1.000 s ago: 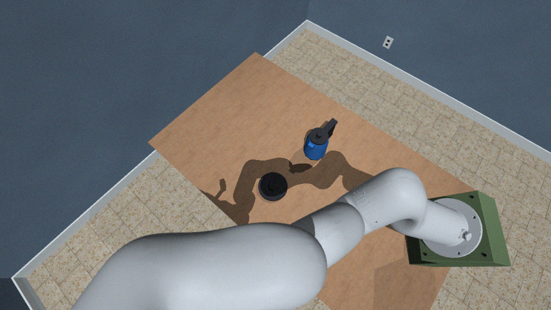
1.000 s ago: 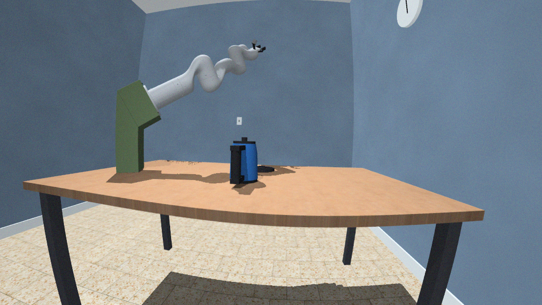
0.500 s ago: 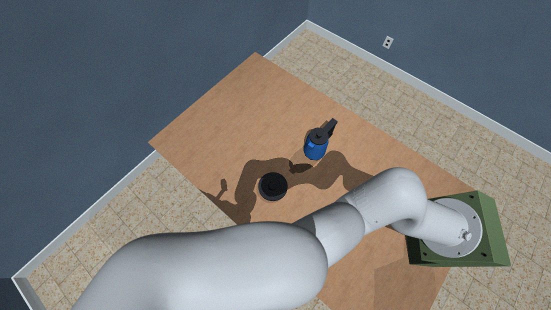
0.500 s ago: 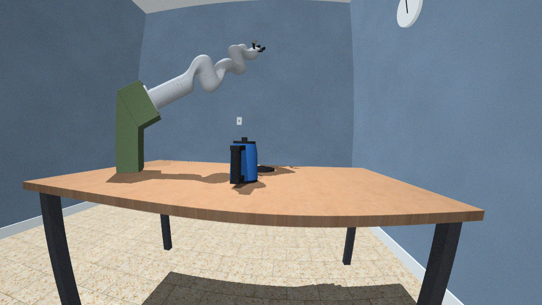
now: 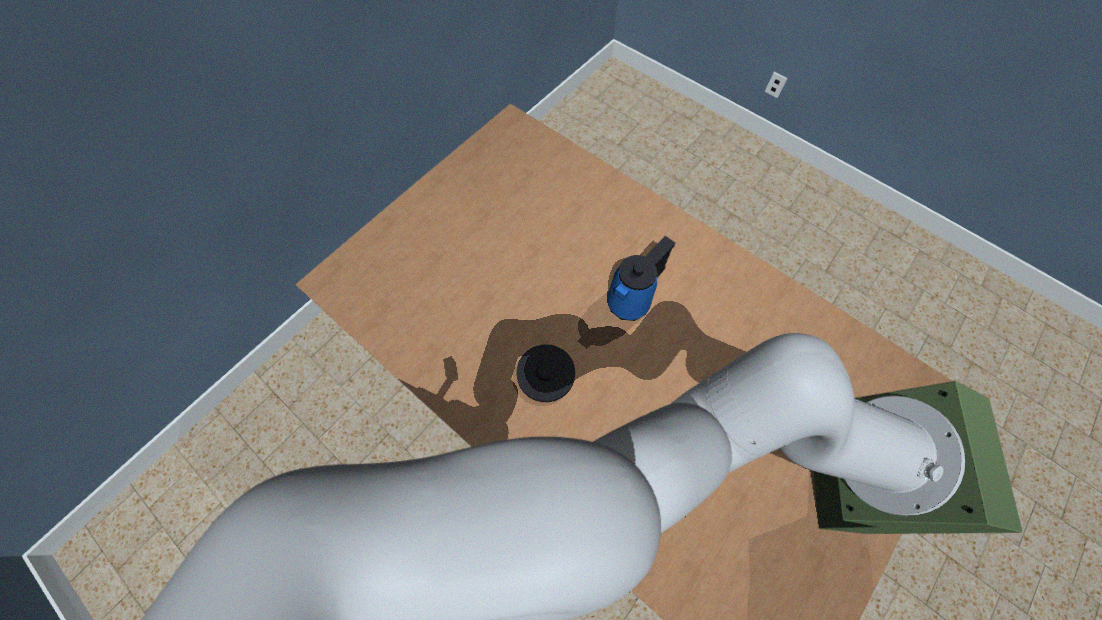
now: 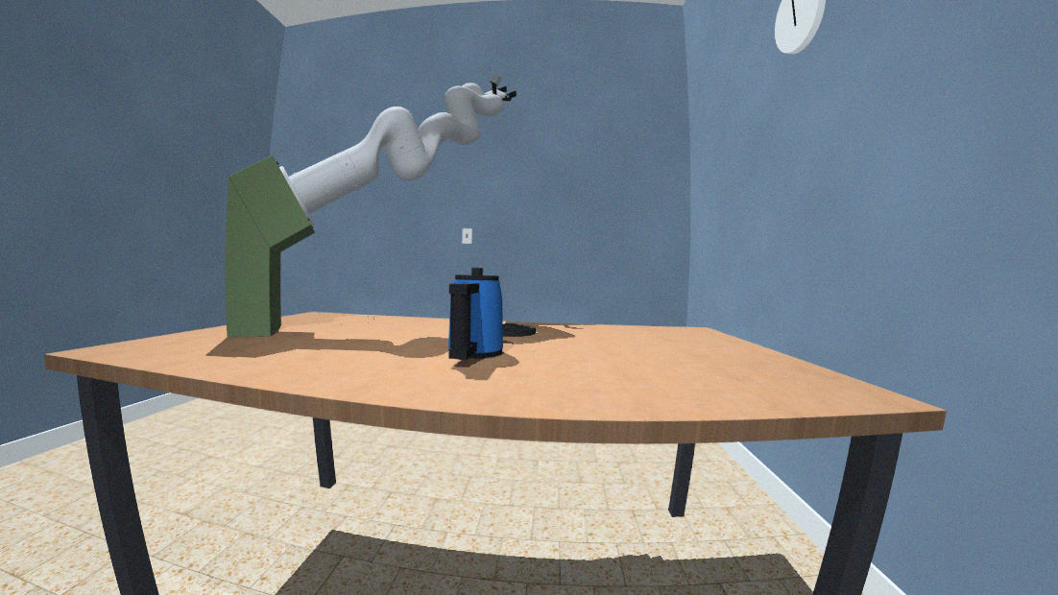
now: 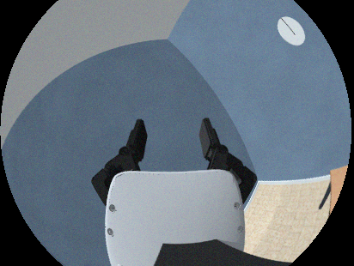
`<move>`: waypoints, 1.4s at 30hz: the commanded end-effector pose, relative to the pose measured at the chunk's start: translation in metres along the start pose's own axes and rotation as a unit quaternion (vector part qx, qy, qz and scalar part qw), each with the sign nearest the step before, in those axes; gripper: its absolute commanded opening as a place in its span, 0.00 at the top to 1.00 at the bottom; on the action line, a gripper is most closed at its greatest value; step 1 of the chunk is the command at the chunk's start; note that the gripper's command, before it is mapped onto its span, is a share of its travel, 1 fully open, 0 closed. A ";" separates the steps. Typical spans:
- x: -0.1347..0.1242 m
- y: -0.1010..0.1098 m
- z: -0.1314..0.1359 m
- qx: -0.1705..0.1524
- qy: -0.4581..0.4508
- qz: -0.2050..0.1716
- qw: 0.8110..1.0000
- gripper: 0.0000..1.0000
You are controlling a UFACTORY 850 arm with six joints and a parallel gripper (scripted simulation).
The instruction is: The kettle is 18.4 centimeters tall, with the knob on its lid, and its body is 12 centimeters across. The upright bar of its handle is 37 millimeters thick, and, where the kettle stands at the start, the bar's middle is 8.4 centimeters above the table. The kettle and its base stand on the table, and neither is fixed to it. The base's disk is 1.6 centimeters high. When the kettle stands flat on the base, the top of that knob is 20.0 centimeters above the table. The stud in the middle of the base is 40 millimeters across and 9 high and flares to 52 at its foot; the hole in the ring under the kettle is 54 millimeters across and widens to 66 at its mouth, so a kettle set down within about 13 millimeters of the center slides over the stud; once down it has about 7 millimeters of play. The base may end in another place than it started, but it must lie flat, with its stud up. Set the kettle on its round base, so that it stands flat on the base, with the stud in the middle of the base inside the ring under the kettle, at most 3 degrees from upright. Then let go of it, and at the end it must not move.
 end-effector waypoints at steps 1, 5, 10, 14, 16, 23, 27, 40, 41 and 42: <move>0.003 0.002 -0.005 -0.003 -0.013 -0.010 1.000 0.19; 0.007 0.004 -0.011 -0.006 -0.026 -0.022 0.999 0.19; 0.009 0.007 -0.016 -0.009 -0.038 -0.033 0.999 0.19; 0.014 0.010 -0.024 -0.012 -0.055 -0.048 0.997 0.19; 0.016 0.012 -0.028 -0.014 -0.065 -0.057 0.996 0.19; 0.027 0.020 -0.045 -0.021 -0.102 -0.091 0.990 0.19; 0.031 0.023 -0.050 -0.023 -0.114 -0.102 0.988 0.19; 0.063 0.048 -0.092 -0.034 -0.201 -0.188 0.961 0.19; 0.063 0.048 -0.092 -0.034 -0.201 -0.188 0.961 0.19; 0.063 0.048 -0.092 -0.034 -0.201 -0.188 0.961 0.19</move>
Point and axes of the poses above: the point where the finger pads meet when closed, its own y axis back along the fingers, its own z axis across the jaws, x = y × z, the point moved 10 cm from there along y, back along the fingers, and after that the axes turned 9 degrees about -y, right-handed, at the moved point
